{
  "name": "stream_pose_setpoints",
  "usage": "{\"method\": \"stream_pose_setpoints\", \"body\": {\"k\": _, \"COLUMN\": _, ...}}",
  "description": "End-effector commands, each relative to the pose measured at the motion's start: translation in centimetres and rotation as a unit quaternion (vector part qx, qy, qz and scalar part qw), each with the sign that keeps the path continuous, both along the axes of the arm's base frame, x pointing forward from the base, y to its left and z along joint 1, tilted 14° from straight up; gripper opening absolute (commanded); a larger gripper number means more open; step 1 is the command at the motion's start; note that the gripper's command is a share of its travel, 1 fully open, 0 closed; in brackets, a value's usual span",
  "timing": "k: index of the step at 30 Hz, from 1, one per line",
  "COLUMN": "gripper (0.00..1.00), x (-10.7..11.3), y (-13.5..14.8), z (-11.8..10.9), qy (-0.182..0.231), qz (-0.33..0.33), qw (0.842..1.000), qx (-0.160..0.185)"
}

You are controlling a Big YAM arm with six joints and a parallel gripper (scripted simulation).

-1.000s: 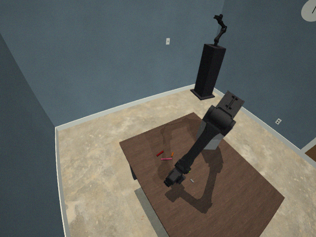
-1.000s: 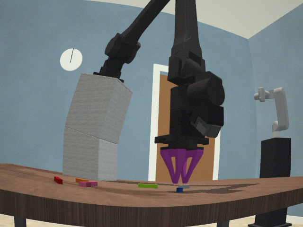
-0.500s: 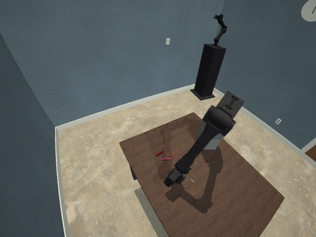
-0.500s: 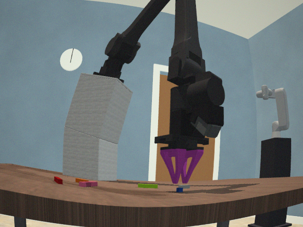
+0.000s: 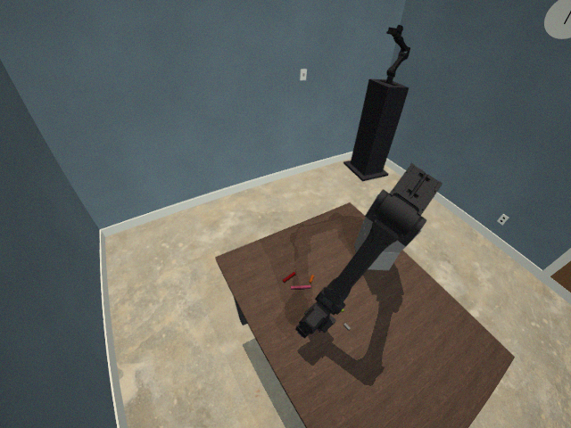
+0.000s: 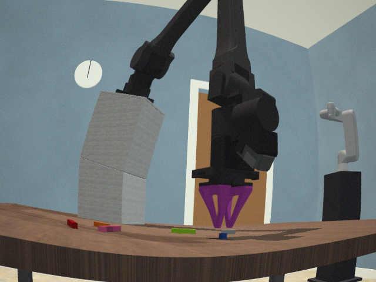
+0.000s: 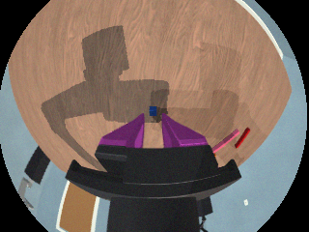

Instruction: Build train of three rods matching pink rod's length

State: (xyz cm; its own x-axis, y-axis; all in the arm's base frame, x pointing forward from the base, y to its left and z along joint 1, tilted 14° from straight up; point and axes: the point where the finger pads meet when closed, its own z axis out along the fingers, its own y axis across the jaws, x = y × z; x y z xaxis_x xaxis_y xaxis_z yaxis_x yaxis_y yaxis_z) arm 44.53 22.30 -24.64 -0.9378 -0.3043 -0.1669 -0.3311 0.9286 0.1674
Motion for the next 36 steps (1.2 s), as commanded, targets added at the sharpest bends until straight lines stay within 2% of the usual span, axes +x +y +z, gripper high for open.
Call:
{"method": "stream_pose_setpoints", "body": {"k": 1, "gripper": 0.24, "x": 0.8, "y": 0.6, "z": -0.2, "qy": -0.01, "qz": -0.002, "qw": 1.0, "qx": 0.003}}
{"method": "stream_pose_setpoints", "body": {"k": 10, "gripper": 0.24, "x": -0.5, "y": 0.1, "z": -0.6, "qy": -0.002, "qz": -0.002, "qw": 1.0, "qx": 0.0}}
{"method": "stream_pose_setpoints", "body": {"k": 36, "gripper": 0.24, "x": -0.1, "y": 0.2, "z": -0.3, "qy": -0.007, "qz": -0.002, "qw": 1.0, "qx": 0.002}}
